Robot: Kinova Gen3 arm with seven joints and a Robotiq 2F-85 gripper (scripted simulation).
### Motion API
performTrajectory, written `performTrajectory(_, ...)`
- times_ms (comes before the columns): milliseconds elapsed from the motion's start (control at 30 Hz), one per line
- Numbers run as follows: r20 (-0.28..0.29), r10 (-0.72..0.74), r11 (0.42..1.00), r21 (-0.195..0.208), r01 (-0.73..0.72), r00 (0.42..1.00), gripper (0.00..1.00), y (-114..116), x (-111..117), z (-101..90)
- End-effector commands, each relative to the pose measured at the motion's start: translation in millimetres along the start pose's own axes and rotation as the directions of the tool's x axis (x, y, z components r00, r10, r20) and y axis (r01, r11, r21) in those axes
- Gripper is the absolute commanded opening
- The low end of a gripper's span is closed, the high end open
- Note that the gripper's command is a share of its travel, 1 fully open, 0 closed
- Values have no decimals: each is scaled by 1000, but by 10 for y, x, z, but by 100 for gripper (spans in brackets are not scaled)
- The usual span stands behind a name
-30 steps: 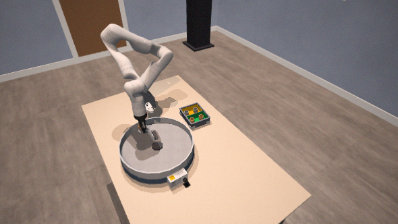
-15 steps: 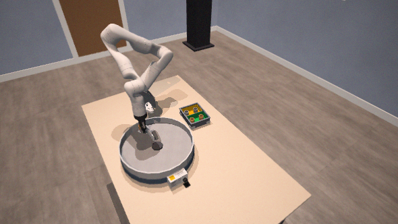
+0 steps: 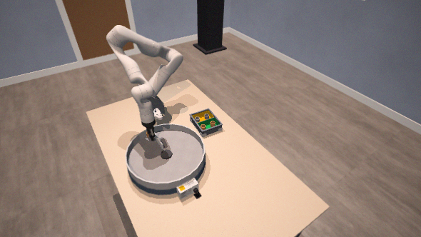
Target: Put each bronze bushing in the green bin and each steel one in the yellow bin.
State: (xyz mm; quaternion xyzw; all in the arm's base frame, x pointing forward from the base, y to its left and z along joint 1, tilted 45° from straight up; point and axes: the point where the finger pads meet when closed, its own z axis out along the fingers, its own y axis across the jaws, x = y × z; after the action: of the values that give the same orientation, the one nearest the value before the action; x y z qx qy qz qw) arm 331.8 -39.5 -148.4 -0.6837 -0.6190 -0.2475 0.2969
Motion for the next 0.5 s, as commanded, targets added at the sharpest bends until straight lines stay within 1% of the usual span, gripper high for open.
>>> performTrajectory(0,1,0,1000,-1,0,1000,0,3,-4,-8)
performTrajectory(467,2,2,1000,-2,-2,1000,0,6,-6,-37)
